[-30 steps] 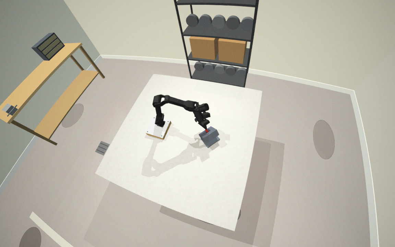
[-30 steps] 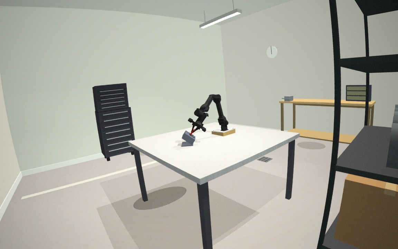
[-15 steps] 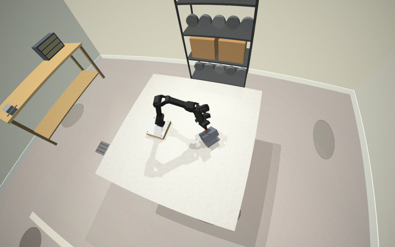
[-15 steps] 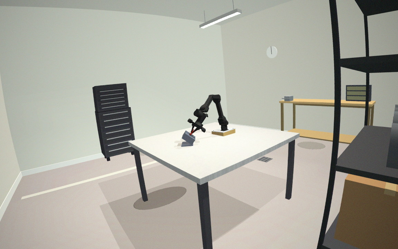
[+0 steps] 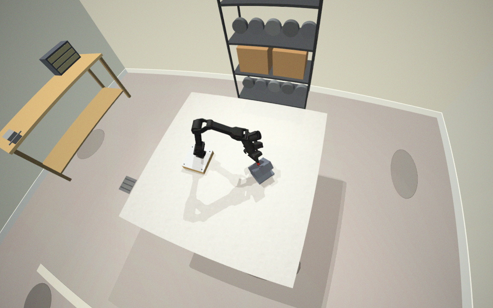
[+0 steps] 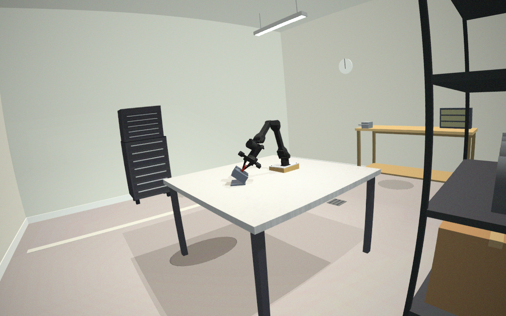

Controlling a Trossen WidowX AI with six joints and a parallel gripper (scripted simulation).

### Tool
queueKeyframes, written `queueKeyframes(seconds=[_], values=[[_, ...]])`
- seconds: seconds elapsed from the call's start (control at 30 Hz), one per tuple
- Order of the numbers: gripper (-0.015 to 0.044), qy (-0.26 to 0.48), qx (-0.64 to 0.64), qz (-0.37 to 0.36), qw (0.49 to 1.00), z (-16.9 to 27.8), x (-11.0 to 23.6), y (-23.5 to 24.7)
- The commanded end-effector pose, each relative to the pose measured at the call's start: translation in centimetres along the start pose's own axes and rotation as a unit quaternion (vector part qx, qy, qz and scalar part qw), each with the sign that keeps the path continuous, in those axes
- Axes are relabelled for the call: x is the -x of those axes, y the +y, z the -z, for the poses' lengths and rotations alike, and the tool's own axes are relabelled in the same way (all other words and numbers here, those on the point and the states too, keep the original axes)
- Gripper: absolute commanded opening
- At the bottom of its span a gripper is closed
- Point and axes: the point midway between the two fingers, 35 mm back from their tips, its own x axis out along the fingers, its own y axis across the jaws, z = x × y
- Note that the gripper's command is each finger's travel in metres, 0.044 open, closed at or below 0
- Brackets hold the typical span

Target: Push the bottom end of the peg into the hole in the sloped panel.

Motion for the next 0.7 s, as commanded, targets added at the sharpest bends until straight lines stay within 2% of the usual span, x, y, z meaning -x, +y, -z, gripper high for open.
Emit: queueKeyframes(seconds=[0.0,0.17,0.67], values=[[0.0,0.0,0.0,0.0,1.0,-0.02,0.03,0.0],[0.0,0.0,0.0,0.0,1.0,-0.02,0.03,0.0],[0.0394,0.0,0.0,0.0,1.0,-0.05,0.26,-0.01]])
